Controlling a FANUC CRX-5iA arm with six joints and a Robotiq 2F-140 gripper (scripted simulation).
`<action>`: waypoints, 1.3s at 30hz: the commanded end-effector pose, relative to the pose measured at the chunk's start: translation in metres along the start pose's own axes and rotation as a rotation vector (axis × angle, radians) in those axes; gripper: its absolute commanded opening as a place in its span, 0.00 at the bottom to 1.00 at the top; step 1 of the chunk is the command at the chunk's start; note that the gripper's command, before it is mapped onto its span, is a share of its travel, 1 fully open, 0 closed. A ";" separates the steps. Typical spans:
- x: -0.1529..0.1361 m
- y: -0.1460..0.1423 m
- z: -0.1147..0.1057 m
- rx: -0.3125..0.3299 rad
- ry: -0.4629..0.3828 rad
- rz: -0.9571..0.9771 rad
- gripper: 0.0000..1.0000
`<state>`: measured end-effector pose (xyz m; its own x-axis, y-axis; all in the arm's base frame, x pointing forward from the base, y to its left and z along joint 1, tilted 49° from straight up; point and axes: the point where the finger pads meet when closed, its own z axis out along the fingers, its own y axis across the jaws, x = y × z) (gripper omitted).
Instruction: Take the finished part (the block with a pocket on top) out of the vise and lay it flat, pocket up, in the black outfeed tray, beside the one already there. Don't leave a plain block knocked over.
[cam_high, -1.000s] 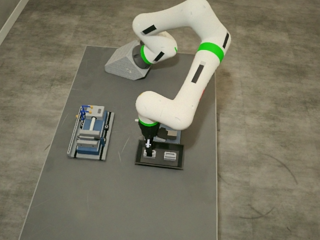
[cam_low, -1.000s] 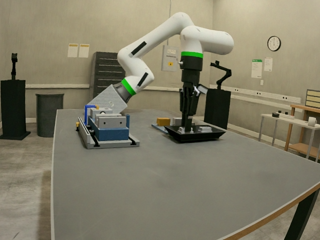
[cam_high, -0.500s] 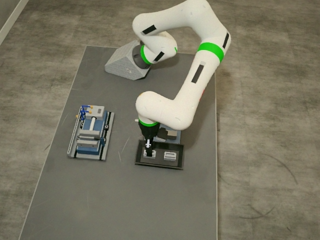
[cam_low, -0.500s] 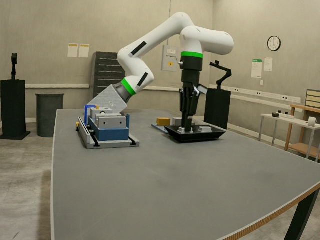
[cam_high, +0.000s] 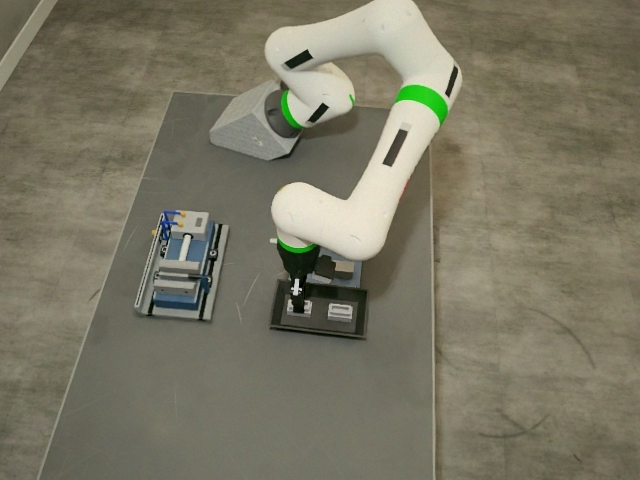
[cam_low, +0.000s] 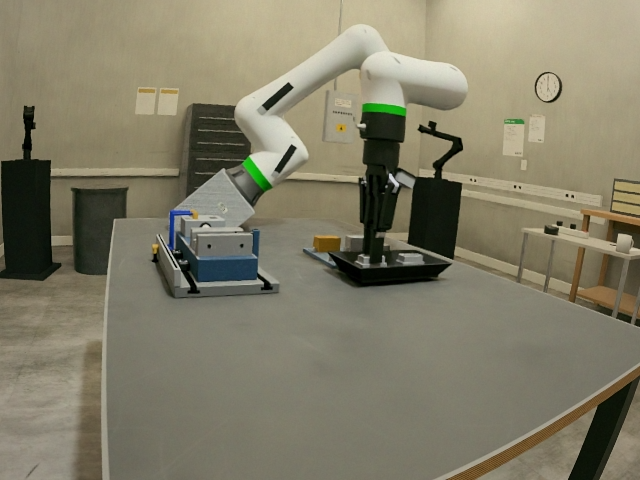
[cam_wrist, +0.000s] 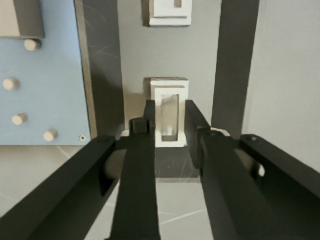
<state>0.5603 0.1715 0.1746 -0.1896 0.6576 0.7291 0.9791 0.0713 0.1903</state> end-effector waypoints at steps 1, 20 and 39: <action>0.000 0.000 -0.001 -0.002 -0.001 0.000 0.10; 0.000 0.000 -0.001 -0.002 -0.001 0.000 0.46; 0.000 0.000 -0.001 -0.002 -0.001 0.000 0.46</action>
<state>0.5603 0.1714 0.1746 -0.1896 0.6576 0.7291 0.9791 0.0713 0.1903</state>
